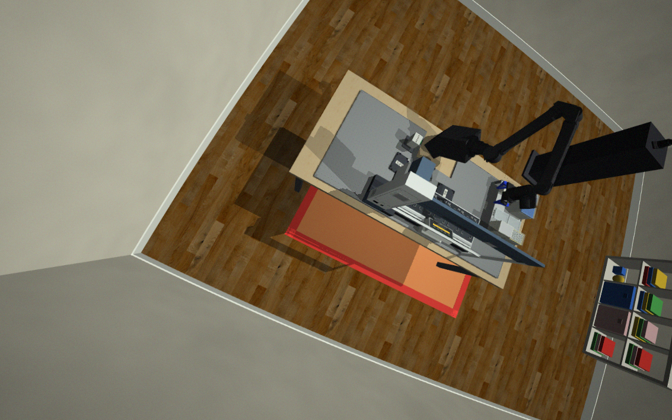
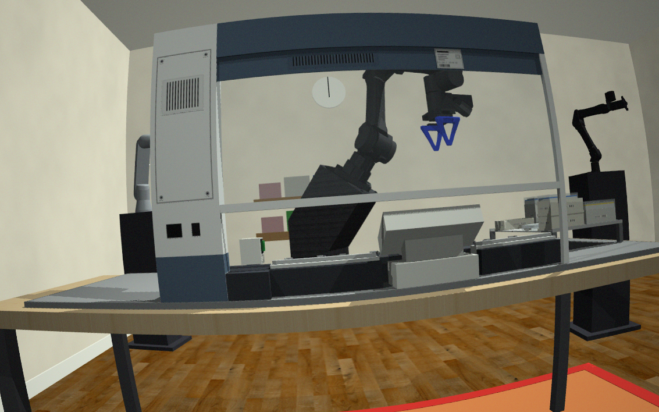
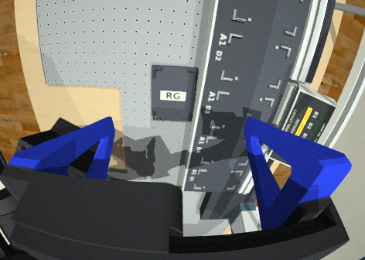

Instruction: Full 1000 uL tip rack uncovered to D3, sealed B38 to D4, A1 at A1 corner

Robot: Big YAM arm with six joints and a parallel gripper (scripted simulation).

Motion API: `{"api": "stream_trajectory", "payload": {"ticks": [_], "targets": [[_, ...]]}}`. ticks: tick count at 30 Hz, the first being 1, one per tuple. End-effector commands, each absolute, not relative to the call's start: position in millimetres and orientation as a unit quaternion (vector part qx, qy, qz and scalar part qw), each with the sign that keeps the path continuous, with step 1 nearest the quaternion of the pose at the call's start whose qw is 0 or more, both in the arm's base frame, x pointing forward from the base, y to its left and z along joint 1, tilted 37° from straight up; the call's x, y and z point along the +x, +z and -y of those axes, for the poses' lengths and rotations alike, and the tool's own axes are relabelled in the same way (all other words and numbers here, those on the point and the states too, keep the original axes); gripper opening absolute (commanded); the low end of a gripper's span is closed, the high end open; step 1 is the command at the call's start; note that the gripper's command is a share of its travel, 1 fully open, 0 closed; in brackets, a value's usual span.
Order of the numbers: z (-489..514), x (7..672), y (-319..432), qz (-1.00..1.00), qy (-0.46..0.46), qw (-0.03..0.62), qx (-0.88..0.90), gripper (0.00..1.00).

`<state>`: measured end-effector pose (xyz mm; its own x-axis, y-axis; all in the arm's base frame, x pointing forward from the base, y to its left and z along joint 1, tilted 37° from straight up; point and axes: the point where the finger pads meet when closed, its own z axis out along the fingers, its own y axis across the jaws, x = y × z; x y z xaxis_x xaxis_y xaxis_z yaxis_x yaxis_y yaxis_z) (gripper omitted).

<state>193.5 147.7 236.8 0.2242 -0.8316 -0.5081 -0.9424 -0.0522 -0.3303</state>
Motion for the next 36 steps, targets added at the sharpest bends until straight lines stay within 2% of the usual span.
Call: {"api": "stream_trajectory", "payload": {"ticks": [1, 9, 10, 11, 36], "targets": [[-166.2, 199.6, 271.4, -0.628, 0.096, 0.33, -0.698, 1.0], [-192.4, 194.6, 289.1, -0.628, 0.099, 0.332, -0.697, 1.0], [-193.3, 188.6, 270.6, -0.635, 0.106, 0.311, -0.699, 1.0], [-201.0, 192.9, 294.9, -0.628, 0.101, 0.332, -0.696, 1.0], [-296.4, 173.2, 357.7, -0.631, 0.112, 0.328, -0.694, 1.0]]}}
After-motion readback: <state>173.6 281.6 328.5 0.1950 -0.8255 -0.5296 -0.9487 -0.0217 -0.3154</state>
